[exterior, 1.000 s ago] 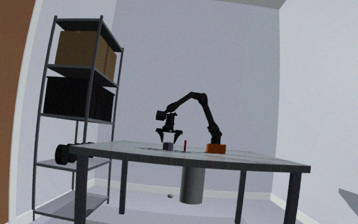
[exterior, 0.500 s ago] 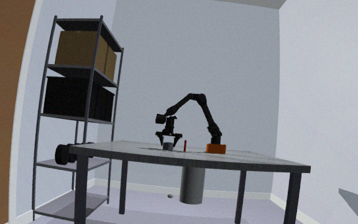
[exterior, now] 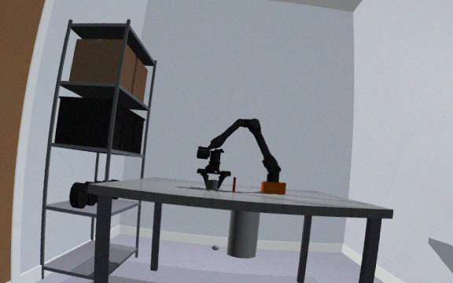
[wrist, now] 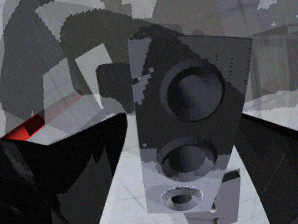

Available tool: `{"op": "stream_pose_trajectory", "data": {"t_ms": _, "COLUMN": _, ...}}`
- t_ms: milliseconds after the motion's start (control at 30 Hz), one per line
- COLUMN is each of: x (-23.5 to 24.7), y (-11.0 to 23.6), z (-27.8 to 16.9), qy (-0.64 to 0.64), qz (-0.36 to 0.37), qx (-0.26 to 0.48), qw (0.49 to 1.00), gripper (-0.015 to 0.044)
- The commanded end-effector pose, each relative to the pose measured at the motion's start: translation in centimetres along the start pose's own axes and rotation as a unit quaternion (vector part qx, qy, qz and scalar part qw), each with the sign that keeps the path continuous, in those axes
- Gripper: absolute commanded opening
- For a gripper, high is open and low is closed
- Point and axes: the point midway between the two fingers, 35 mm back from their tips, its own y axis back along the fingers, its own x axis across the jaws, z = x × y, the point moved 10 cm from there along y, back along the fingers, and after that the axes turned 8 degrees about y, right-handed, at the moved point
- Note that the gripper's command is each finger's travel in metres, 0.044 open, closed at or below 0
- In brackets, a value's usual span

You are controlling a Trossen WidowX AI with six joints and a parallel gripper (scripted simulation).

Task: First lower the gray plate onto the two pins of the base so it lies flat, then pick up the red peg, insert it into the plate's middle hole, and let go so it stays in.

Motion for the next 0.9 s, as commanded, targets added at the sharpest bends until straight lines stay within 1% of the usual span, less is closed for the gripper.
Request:
{"op": "stream_pose_trajectory", "data": {"t_ms": 0, "x": 0.0, "y": -0.1, "z": 0.0, "qy": 0.002, "qz": 0.001, "qx": -0.002, "qw": 1.000, "gripper": 0.0204}}
{"op": "stream_pose_trajectory", "data": {"t_ms": 100, "x": 0.0, "y": -0.1, "z": 0.0, "qy": 0.002, "qz": 0.001, "qx": -0.002, "qw": 1.000, "gripper": 0.0125}}
{"op": "stream_pose_trajectory", "data": {"t_ms": 333, "x": 0.0, "y": -0.1, "z": 0.0, "qy": 0.002, "qz": 0.001, "qx": -0.002, "qw": 1.000, "gripper": 0.0078}}
{"op": "stream_pose_trajectory", "data": {"t_ms": 433, "x": 0.0, "y": 0.1, "z": -0.1, "qy": -0.003, "qz": -0.001, "qx": -0.003, "qw": 1.000, "gripper": 0.0000}}
{"op": "stream_pose_trajectory", "data": {"t_ms": 533, "x": -0.2, "y": 0.7, "z": -0.3, "qy": -0.023, "qz": -0.010, "qx": -0.008, "qw": 1.000, "gripper": 0.0000}}
{"op": "stream_pose_trajectory", "data": {"t_ms": 867, "x": -0.8, "y": 3.7, "z": -0.2, "qy": -0.019, "qz": -0.008, "qx": -0.007, "qw": 1.000, "gripper": 0.0000}}
